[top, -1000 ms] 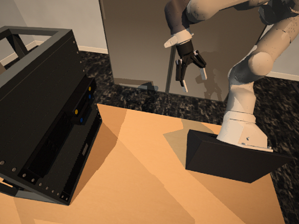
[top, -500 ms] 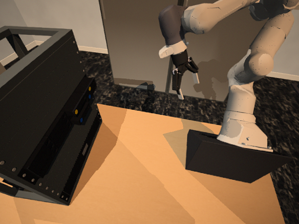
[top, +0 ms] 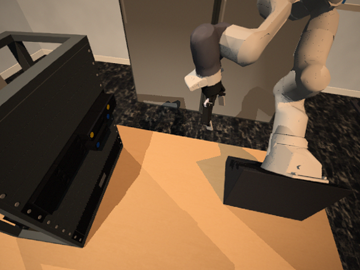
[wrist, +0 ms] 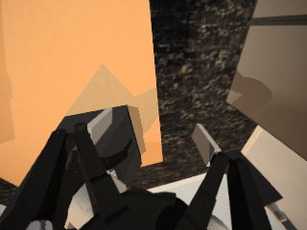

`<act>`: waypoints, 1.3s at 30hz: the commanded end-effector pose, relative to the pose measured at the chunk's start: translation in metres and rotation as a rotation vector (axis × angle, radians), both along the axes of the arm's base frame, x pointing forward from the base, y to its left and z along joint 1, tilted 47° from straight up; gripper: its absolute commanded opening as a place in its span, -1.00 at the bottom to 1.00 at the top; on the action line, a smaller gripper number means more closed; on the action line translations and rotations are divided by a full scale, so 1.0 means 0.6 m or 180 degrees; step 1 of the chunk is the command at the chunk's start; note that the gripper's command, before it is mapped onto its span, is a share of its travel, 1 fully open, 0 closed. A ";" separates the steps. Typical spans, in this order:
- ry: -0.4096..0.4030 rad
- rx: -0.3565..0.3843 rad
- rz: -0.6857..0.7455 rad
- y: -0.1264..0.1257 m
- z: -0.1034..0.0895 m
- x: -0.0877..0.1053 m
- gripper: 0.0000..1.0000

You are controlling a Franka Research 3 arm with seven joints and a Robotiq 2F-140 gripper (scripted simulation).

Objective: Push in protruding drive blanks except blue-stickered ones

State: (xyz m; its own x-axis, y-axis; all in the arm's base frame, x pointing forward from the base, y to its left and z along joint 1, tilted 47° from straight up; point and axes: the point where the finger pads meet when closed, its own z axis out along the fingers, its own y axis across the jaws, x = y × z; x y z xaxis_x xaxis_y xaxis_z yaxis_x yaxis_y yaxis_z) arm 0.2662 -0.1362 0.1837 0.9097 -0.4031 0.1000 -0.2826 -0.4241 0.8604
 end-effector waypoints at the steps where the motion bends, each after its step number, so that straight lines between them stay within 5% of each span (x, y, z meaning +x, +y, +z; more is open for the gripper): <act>1: -0.0084 -0.0187 0.0245 -0.007 -0.015 0.033 1.00; 16: 0.0196 -0.0818 0.1663 0.018 -0.085 0.136 1.00; 30: 0.0538 -0.1464 0.3316 0.094 -0.147 0.236 1.00; 39: 0.0741 -0.1770 0.4081 0.141 -0.169 0.272 1.00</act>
State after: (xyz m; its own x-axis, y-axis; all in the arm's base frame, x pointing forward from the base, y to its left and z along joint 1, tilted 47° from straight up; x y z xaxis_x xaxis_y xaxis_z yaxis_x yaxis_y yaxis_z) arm 0.4132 -0.0626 0.0784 0.7006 0.6830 -0.2063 0.2295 0.0580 0.9716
